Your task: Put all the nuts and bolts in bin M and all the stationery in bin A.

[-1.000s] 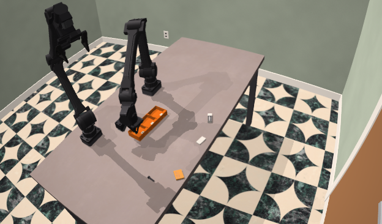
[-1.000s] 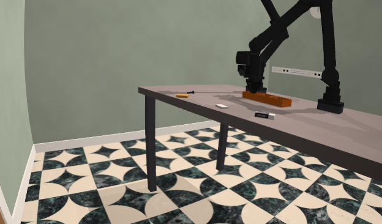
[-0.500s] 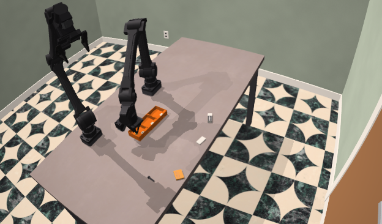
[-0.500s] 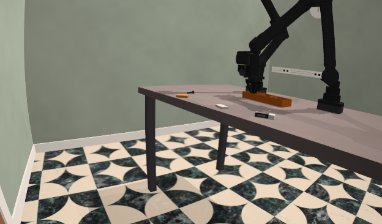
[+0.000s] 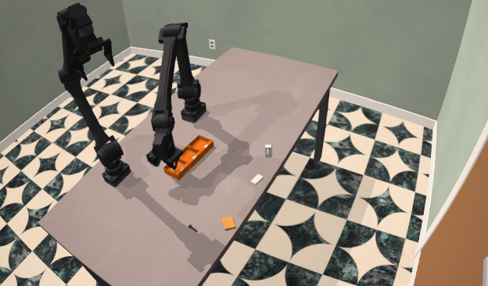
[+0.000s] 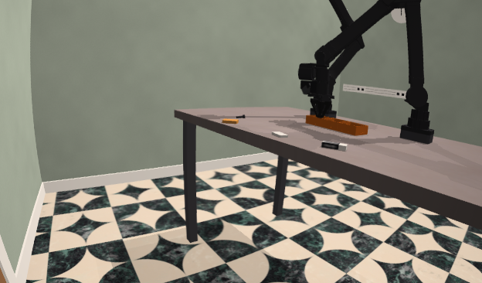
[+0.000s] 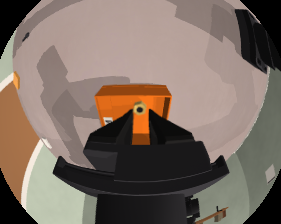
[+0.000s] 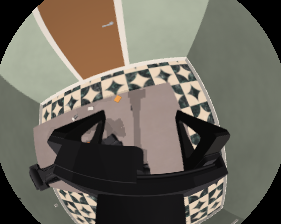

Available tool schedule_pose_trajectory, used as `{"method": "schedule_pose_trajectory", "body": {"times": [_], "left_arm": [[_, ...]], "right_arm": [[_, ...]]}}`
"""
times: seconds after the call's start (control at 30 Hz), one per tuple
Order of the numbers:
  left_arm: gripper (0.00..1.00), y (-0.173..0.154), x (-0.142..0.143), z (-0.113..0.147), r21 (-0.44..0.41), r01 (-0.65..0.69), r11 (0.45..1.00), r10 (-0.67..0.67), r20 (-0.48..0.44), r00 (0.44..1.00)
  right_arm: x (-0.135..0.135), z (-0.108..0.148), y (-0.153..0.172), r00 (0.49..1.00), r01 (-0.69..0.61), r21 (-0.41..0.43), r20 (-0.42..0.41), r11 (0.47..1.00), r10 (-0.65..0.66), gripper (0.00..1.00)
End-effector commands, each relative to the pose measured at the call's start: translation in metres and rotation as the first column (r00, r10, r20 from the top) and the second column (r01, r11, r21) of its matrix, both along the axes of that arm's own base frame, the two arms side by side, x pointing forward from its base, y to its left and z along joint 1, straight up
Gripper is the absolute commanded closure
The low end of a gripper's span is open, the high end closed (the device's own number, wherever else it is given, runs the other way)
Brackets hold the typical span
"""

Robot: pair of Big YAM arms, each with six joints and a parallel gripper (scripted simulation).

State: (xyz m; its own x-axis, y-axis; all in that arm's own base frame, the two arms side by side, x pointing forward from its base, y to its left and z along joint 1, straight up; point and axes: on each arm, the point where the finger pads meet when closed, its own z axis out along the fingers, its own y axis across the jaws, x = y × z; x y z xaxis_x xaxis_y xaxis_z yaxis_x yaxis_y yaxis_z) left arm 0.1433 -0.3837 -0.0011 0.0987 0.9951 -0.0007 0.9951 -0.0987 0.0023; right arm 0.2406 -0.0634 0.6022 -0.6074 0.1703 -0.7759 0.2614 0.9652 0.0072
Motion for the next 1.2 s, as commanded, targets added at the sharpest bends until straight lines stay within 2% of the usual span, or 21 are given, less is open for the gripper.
{"method": "schedule_pose_trajectory", "body": {"times": [0.0,0.07,0.1,0.13,0.23,0.47,0.5,0.57,0.63,0.67,0.73,0.77,0.87,1.17], "left_arm": [[0.79,-0.024,0.004,0.027,-0.057,0.001,0.998,0.000,0.017,1.000],[0.79,-0.024,0.004,0.027,-0.057,0.001,0.998,0.000,0.017,1.000],[0.79,-0.010,-0.001,0.007,-0.003,0.000,1.000,0.000,-0.003,1.000],[0.79,-0.010,-0.001,0.008,-0.002,0.000,1.000,0.000,-0.003,1.000],[0.79,-0.023,0.004,0.034,-0.057,0.001,0.998,0.000,0.017,1.000],[0.79,-0.018,0.002,0.033,-0.032,0.001,0.999,0.000,0.008,1.000],[0.79,-0.023,0.004,0.049,-0.058,0.001,0.998,0.000,0.018,1.000],[0.79,-0.023,0.004,0.059,-0.059,0.001,0.998,0.000,0.018,1.000],[0.79,-0.023,0.004,0.059,-0.059,0.001,0.998,0.000,0.018,1.000],[0.79,-0.022,0.004,0.051,-0.042,0.001,0.999,0.000,0.012,1.000],[0.79,0.000,-0.004,0.029,0.019,0.001,1.000,0.000,-0.011,1.000],[0.71,-0.023,0.017,0.044,-0.025,-0.072,0.997,0.072,0.004,0.997],[0.71,-0.040,0.036,0.045,-0.024,-0.201,0.979,0.201,0.002,0.980],[0.71,-0.084,0.086,0.049,-0.033,-0.426,0.904,0.426,-0.002,0.905]], "right_arm": [[-0.006,0.001,0.000,1.000,-0.003,-0.007,-0.003,1.000,0.003,0.00],[-0.006,0.001,0.000,1.000,-0.003,-0.007,-0.003,1.000,0.003,0.00],[-0.006,0.001,0.000,1.000,-0.003,-0.007,-0.003,1.000,0.003,0.00],[-0.006,0.001,0.000,1.000,-0.003,-0.007,-0.003,1.000,0.003,0.00],[-0.006,0.001,0.000,1.000,-0.003,-0.007,-0.003,1.000,0.003,0.00],[-0.006,0.001,0.000,1.000,-0.003,-0.007,-0.003,1.000,0.003,0.00],[-0.006,0.001,0.000,1.000,-0.003,-0.007,-0.003,1.000,0.003,0.00],[-0.006,0.001,0.000,1.000,-0.003,-0.007,-0.003,1.000,0.003,0.00],[-0.006,0.001,0.000,1.000,-0.003,-0.007,-0.003,1.000,0.003,0.00],[-0.006,0.001,0.000,1.000,-0.003,-0.007,-0.003,1.000,0.003,0.00],[-0.006,0.001,0.000,1.000,-0.003,-0.007,-0.003,1.000,0.003,0.00],[-0.006,0.001,0.000,1.000,-0.003,-0.007,-0.003,1.000,0.003,0.00],[-0.006,0.001,0.000,1.000,-0.003,-0.007,-0.003,1.000,0.003,0.00],[-0.006,0.001,0.000,1.000,-0.003,-0.007,-0.003,1.000,0.003,0.00]]}}
